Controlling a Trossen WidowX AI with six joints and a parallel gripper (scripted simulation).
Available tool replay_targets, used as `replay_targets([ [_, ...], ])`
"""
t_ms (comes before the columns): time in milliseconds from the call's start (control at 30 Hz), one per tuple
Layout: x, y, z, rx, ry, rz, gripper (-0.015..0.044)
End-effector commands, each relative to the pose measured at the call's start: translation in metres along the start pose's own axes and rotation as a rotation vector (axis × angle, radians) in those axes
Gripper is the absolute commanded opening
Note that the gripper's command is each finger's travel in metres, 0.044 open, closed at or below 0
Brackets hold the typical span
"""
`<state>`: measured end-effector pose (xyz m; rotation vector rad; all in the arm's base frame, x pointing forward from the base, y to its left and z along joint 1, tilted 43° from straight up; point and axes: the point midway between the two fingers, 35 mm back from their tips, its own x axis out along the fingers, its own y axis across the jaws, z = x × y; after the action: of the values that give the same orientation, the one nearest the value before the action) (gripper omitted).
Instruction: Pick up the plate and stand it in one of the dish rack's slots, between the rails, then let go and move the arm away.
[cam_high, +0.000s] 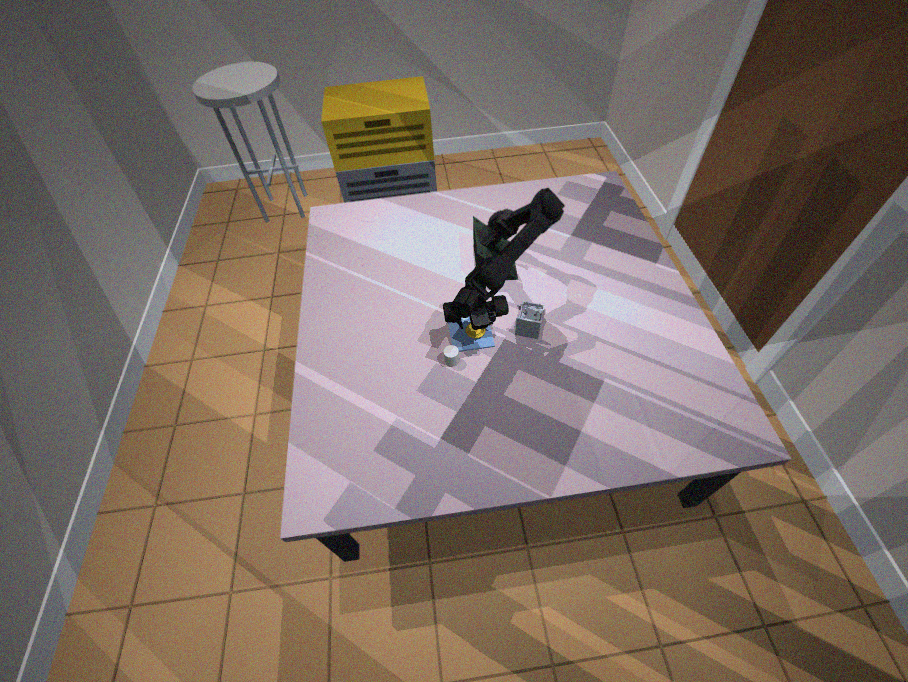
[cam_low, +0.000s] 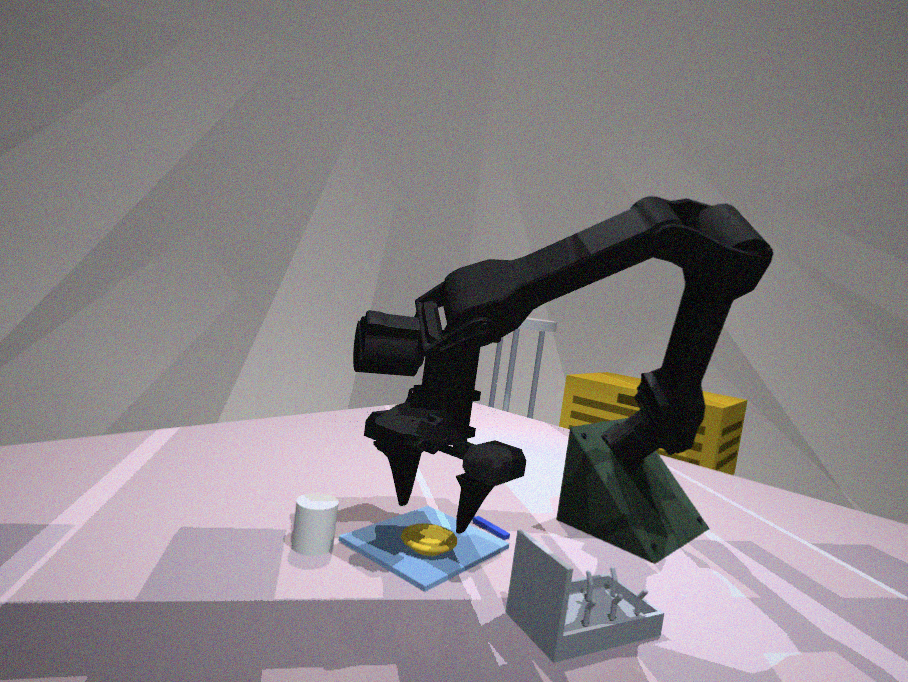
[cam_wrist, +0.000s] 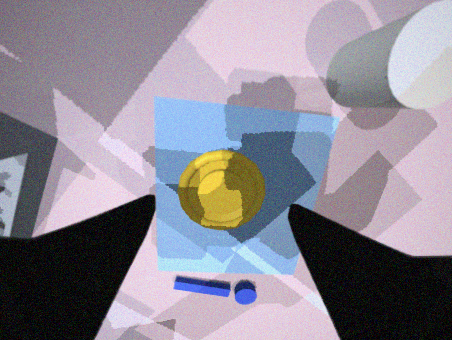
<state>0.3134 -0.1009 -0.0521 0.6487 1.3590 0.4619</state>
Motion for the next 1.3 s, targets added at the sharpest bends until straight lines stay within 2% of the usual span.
replay_targets([
  [0, 0.005, 0.000, 0.000, 0.005, -0.004, 0.005, 0.0400],
  [633, 0.034, 0.001, -0.003, 0.005, -0.004, 0.007, 0.0400],
  [700, 0.034, 0.001, -0.003, 0.005, -0.004, 0.007, 0.0348],
  [900, 0.034, 0.001, -0.003, 0.005, -0.004, 0.007, 0.0347],
  [1233, 0.034, 0.001, -0.003, 0.005, -0.004, 0.007, 0.0280],
  [1267, 0.034, 0.001, -0.003, 0.005, -0.004, 0.007, 0.0254],
])
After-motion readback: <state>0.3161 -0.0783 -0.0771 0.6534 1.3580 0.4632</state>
